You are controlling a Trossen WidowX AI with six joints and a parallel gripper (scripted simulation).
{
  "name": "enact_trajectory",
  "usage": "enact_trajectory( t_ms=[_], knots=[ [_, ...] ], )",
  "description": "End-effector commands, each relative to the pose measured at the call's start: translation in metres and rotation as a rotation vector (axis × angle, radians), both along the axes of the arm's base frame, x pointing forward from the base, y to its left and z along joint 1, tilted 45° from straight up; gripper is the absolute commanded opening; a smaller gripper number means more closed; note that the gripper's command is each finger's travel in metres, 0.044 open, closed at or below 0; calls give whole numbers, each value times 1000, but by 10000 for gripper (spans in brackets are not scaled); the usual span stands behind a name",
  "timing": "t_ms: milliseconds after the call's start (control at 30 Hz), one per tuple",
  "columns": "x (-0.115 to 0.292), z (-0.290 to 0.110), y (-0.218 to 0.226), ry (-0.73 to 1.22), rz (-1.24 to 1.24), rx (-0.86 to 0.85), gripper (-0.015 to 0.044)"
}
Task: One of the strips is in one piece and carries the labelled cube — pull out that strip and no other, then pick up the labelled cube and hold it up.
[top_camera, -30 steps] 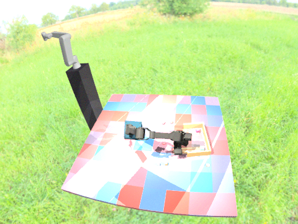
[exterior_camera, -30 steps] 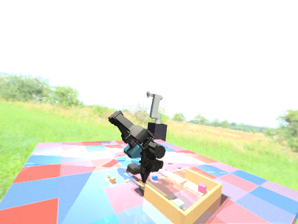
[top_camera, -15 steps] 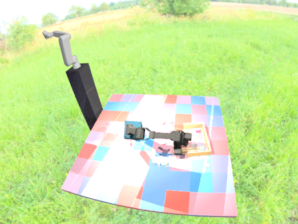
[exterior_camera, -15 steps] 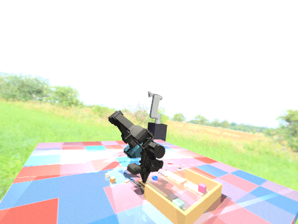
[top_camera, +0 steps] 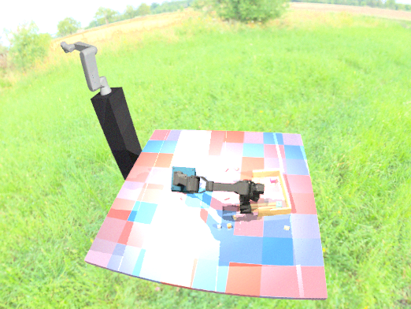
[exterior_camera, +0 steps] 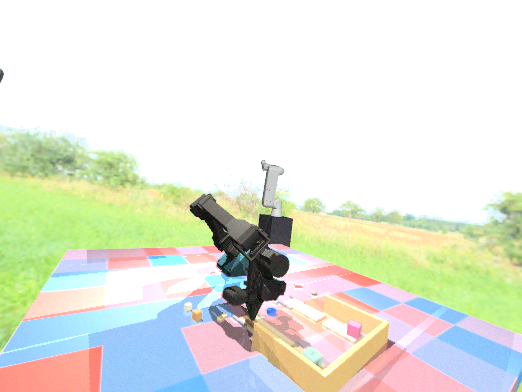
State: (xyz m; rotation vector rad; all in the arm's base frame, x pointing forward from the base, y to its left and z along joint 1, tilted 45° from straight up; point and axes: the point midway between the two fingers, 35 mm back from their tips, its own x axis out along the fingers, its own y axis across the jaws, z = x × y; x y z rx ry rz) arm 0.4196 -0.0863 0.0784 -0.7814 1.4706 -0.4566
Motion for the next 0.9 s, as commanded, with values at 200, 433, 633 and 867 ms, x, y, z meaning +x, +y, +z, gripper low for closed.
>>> enact_trajectory(
  t_ms=[200, 433, 633, 867],
  knots=[
    [-1, -1, -2, 4, 1, 0, 0],
    [-1, -2, -2, 4, 1, 0, 0],
    [-5, -2, -3, 4, 1, 0, 0],
    [-16, -1, -5, 5, 1, 0, 0]
  ],
)
